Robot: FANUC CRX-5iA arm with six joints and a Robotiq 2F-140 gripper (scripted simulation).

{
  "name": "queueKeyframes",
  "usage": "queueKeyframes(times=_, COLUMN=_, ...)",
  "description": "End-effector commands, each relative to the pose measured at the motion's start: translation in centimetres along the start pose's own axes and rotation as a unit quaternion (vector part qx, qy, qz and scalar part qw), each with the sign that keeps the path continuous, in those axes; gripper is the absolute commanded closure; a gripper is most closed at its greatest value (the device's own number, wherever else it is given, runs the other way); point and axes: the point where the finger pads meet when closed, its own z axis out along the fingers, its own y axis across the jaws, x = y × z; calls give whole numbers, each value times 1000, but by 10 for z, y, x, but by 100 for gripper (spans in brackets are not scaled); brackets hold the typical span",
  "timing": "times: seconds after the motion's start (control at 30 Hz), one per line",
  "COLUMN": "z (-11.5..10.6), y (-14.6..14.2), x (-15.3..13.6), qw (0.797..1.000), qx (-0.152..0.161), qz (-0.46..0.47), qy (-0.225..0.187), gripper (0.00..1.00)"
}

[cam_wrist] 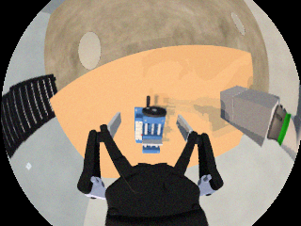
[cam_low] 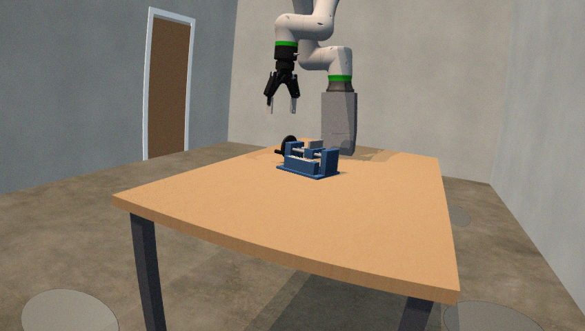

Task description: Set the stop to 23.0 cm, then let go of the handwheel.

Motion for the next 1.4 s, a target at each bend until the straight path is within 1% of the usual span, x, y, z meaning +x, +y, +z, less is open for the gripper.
queueKeyframes(times=0.0, z=0, y=-1, x=-2, qw=1000, qx=0, qz=0, qy=0, gripper=67)
queueKeyframes(times=0.03, z=0, y=-1, x=-2, qw=1000, qx=0, qz=0, qy=0, gripper=67)
queueKeyframes(times=0.1, z=0, y=-6, x=-12, qw=1000, qx=0, qz=1, qy=1, gripper=67)
queueKeyframes(times=0.3, z=0, y=-39, x=-87, qw=1000, qx=0, qz=1, qy=1, gripper=67)
queueKeyframes(times=0.37, z=0, y=-47, x=-105, qw=1000, qx=0, qz=1, qy=1, gripper=67)
queueKeyframes(times=0.43, z=0, y=-51, x=-114, qw=1000, qx=0, qz=1, qy=1, gripper=67)
queueKeyframes(times=0.63, z=3, y=-52, x=-116, qw=1000, qx=0, qz=1, qy=1, gripper=67)
queueKeyframes(times=0.77, z=27, y=-52, x=-116, qw=1000, qx=0, qz=1, qy=1, gripper=67)
queueKeyframes(times=0.83, z=34, y=-52, x=-116, qw=1000, qx=0, qz=1, qy=1, gripper=67)
queueKeyframes(times=1.37, z=34, y=-52, x=-116, qw=1000, qx=0, qz=1, qy=1, gripper=67)
